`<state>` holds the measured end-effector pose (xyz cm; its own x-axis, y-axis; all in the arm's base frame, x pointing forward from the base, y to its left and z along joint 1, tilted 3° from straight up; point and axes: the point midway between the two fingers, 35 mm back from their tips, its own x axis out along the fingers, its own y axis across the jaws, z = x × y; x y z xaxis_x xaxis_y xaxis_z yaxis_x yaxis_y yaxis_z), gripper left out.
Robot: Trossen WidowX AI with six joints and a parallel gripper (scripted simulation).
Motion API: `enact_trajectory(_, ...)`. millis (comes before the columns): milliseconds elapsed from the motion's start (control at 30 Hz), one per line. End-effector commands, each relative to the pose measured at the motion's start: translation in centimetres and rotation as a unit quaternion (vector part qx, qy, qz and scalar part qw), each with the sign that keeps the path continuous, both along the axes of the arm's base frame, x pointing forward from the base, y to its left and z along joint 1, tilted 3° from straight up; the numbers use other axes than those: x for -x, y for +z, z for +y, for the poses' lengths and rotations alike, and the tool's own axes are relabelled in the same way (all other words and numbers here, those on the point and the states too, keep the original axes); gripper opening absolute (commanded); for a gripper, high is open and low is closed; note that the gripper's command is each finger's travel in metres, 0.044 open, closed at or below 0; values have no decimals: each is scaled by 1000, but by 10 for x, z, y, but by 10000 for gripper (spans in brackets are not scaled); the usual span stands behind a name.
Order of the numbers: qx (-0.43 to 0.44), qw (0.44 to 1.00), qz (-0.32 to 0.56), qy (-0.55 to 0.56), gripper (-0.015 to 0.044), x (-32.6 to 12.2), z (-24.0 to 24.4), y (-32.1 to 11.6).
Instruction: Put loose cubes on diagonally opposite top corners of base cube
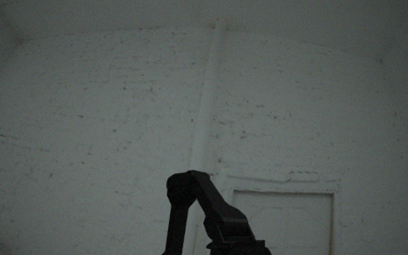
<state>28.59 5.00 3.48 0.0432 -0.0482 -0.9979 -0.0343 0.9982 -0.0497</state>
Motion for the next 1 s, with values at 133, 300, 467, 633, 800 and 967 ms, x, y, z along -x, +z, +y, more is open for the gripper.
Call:
enact_trajectory(133, 4, 998, 5, 56, 105, 7, 23, -9)
enact_trajectory(300, 5, 996, 7, 88, 105, 13, 37, -13)
enact_trajectory(467, 5, 996, 8, 93, 105, 13, 39, -14)
enact_trajectory(633, 5, 996, 8, 93, 105, 13, 39, -14)
enact_trajectory(800, 5, 996, 8, 93, 105, 13, 38, -18)
enact_trajectory(967, 5, 996, 8, 93, 105, 13, 38, -31)
